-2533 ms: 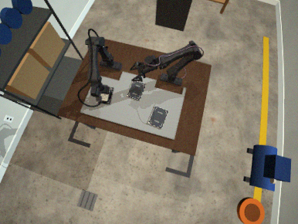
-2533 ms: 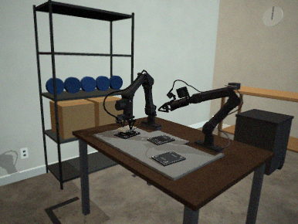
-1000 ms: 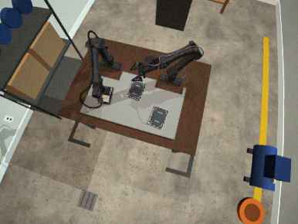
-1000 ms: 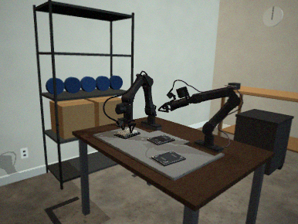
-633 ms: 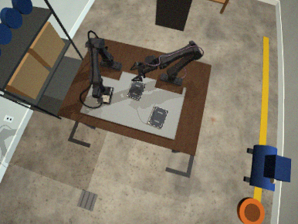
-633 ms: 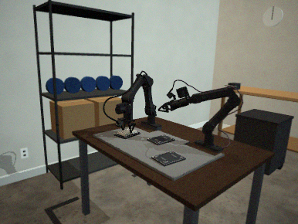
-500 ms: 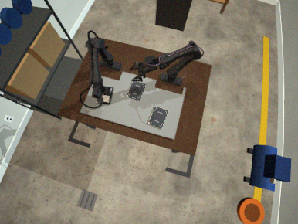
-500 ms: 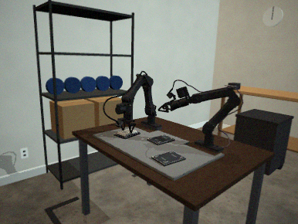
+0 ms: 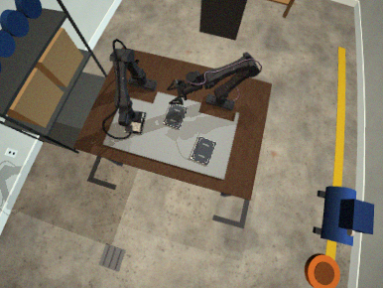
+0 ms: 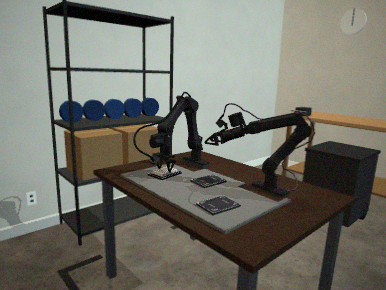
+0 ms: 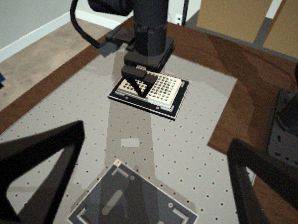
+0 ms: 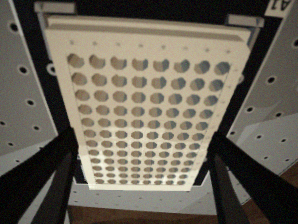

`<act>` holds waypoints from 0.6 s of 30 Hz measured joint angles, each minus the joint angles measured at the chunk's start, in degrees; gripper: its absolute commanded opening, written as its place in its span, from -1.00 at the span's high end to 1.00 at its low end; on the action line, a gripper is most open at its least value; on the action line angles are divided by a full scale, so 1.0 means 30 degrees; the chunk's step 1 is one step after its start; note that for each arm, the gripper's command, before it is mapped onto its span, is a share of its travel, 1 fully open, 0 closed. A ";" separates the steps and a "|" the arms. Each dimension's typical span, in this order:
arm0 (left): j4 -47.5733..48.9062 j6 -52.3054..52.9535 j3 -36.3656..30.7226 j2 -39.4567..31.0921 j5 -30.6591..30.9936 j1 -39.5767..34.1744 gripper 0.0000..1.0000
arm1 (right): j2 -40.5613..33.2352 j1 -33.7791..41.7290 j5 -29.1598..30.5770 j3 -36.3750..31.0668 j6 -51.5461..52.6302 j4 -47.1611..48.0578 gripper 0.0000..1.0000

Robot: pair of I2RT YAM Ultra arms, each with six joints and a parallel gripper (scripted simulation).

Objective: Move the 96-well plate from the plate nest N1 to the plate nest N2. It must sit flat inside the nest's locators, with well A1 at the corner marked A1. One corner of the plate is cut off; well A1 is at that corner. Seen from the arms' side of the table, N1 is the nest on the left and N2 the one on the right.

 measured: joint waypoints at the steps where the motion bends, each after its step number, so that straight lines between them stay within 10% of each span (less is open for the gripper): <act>1: 0.0000 0.0000 0.0000 0.0000 0.0000 0.0000 -1.00 | -0.0007 0.0000 0.0000 0.0007 0.0007 -0.0007 -1.00; 18: 0.0000 0.0000 0.0000 0.0000 0.0000 0.0000 -1.00 | -0.0393 0.0000 0.0000 0.0459 0.0015 -0.0350 -1.00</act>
